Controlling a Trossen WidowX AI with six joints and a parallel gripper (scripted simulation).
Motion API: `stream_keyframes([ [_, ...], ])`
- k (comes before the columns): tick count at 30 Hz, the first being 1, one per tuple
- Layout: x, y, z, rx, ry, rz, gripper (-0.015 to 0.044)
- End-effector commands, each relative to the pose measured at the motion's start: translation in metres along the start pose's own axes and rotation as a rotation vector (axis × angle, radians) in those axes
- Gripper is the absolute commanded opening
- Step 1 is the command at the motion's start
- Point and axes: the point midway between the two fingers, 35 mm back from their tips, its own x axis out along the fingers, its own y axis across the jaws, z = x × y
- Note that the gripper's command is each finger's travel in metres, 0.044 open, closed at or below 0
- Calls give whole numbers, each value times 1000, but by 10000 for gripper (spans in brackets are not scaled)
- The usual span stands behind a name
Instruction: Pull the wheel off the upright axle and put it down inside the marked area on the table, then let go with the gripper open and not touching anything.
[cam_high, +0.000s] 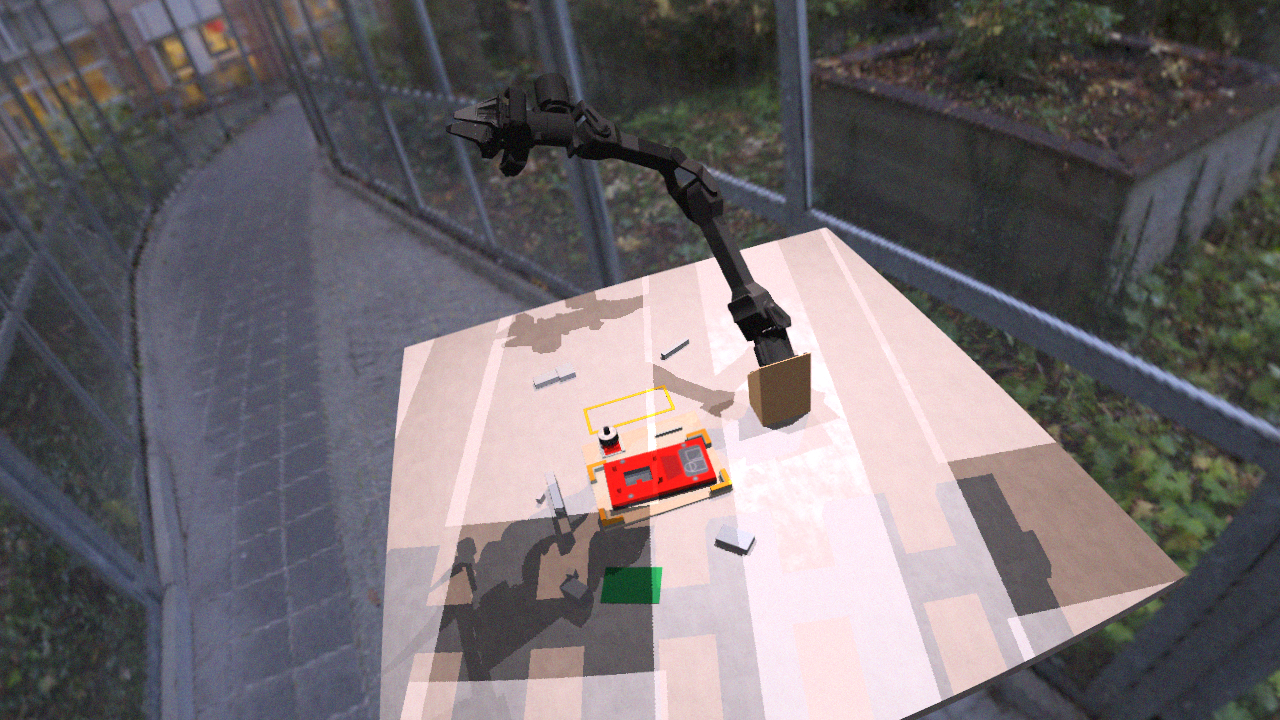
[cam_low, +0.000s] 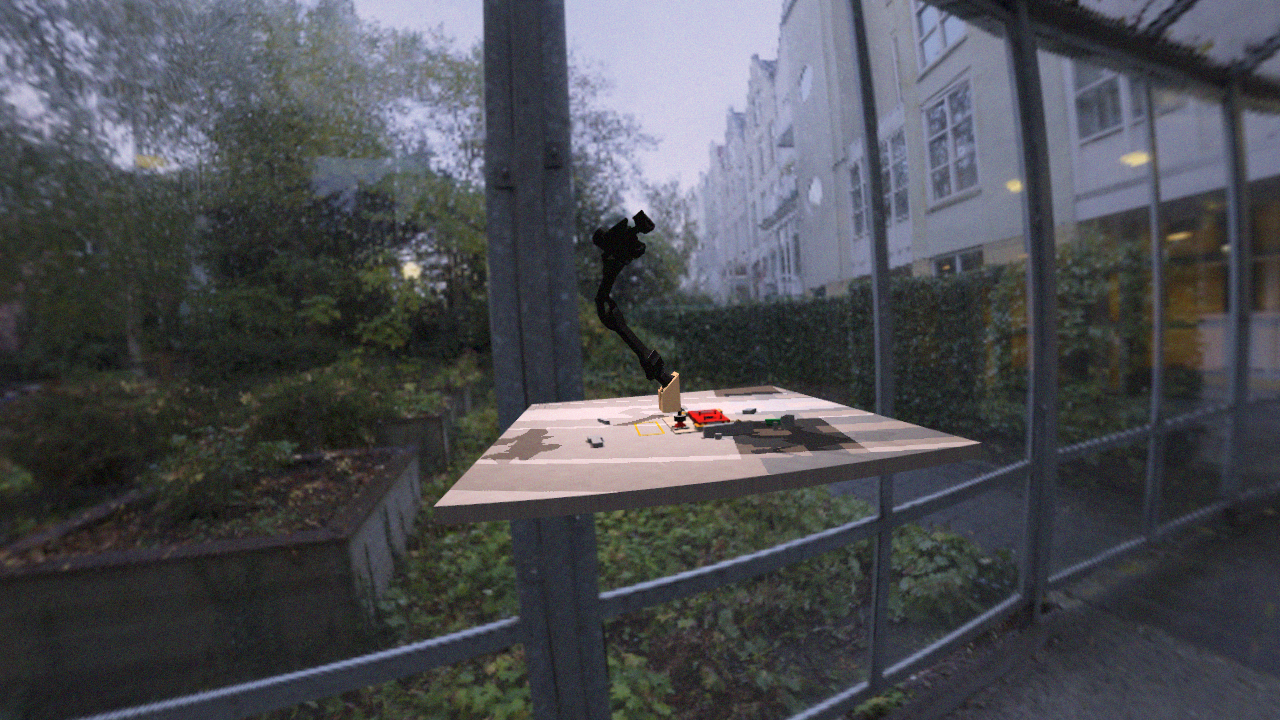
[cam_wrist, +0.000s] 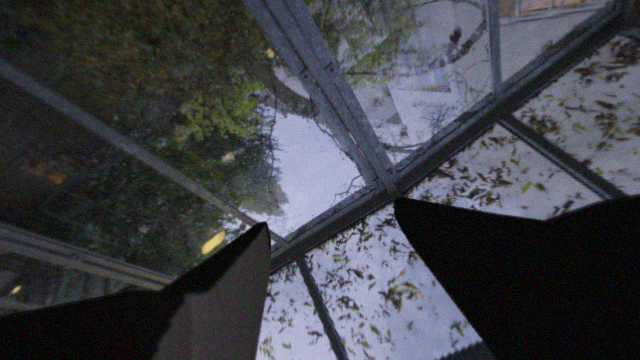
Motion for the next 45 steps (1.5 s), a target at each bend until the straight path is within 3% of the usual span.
stream_keyframes([
  [1, 10, 2, 41, -77, -119, 17, 300],
  [12, 13, 15, 156, -305, -468, 27, 300],
  [22, -10, 33, 256, -520, -802, -18, 300],
  [35, -76, 61, 369, -800, -1256, -183, 300],
  [45, -151, 85, 434, -1005, -1622, -433, 300],
])
